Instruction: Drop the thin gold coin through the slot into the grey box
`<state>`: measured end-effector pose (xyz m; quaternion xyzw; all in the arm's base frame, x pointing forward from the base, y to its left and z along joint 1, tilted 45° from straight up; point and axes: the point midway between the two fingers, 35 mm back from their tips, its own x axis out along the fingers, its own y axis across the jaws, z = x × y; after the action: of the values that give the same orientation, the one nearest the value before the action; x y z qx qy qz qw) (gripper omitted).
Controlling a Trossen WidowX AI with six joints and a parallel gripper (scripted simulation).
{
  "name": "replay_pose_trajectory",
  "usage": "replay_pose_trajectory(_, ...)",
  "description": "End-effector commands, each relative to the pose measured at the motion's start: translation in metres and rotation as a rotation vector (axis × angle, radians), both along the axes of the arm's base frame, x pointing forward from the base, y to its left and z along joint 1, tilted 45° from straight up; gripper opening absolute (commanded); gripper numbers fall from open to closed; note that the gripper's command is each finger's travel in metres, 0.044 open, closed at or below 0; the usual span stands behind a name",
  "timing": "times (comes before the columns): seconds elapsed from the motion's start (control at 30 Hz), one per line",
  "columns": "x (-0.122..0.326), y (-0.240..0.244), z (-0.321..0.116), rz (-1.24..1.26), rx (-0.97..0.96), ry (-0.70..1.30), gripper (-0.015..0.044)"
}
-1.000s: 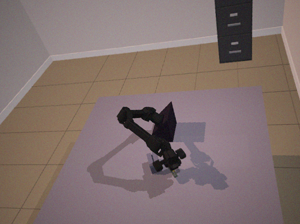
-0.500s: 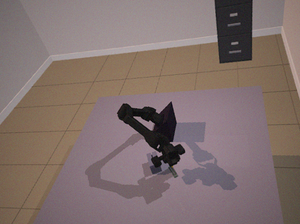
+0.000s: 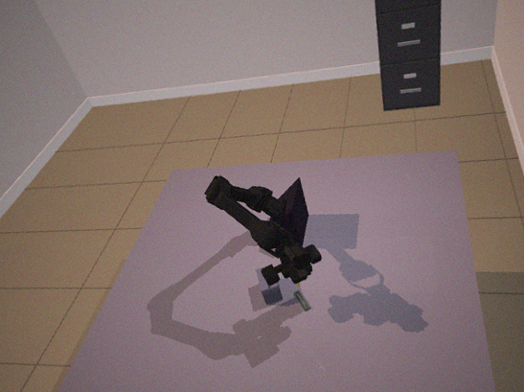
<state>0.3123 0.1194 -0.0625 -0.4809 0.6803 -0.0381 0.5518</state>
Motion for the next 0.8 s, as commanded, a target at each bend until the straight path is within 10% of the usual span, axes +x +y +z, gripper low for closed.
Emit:
replay_pose_trajectory(0.0, -0.002, 0.003, 0.001, -0.051, 0.009, -0.045, 0.0000)
replay_pose_trajectory(0.77, -0.008, -0.018, 0.023, -0.150, 0.020, -0.141, 0.0000)
